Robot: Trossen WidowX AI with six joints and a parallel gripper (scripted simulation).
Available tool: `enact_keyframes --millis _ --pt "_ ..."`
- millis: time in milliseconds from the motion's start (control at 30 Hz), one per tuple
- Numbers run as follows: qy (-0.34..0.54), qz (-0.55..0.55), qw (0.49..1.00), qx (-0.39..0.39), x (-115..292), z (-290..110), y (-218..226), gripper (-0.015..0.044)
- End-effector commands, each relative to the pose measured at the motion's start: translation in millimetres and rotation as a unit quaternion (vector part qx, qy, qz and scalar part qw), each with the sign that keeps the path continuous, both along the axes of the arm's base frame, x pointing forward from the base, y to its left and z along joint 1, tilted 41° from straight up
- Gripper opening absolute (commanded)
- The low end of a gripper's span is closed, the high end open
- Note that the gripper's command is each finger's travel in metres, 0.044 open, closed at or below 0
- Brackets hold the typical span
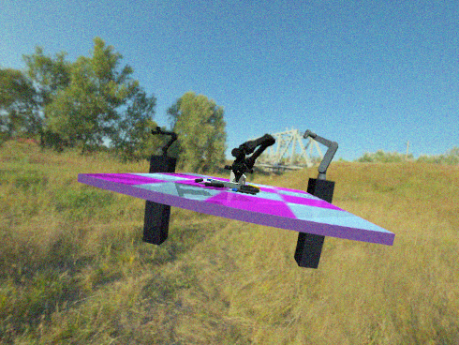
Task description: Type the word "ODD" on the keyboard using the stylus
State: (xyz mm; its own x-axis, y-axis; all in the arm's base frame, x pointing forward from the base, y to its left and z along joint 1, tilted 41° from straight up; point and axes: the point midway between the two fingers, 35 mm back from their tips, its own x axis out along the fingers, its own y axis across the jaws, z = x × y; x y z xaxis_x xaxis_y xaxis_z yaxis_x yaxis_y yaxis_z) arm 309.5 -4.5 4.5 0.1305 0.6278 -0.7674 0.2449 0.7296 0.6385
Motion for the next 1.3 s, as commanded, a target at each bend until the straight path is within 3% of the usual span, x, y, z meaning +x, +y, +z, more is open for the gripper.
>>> enact_keyframes --millis 0,167,333,700,867,1267 --pt "0.002 0.001 1.0 0.008 1 0 1 0.0" --pt "0.002 0.001 1.0 0.008 1 -2 -1 0.0" --pt "0.003 0.001 1.0 0.006 -15 -42 -47 0.0" --pt "0.003 0.001 1.0 0.006 -16 -46 -51 0.0" --pt "0.003 0.001 1.0 0.004 -32 -86 -97 0.0" --pt "0.003 0.001 1.0 0.005 -36 -85 -94 0.0"
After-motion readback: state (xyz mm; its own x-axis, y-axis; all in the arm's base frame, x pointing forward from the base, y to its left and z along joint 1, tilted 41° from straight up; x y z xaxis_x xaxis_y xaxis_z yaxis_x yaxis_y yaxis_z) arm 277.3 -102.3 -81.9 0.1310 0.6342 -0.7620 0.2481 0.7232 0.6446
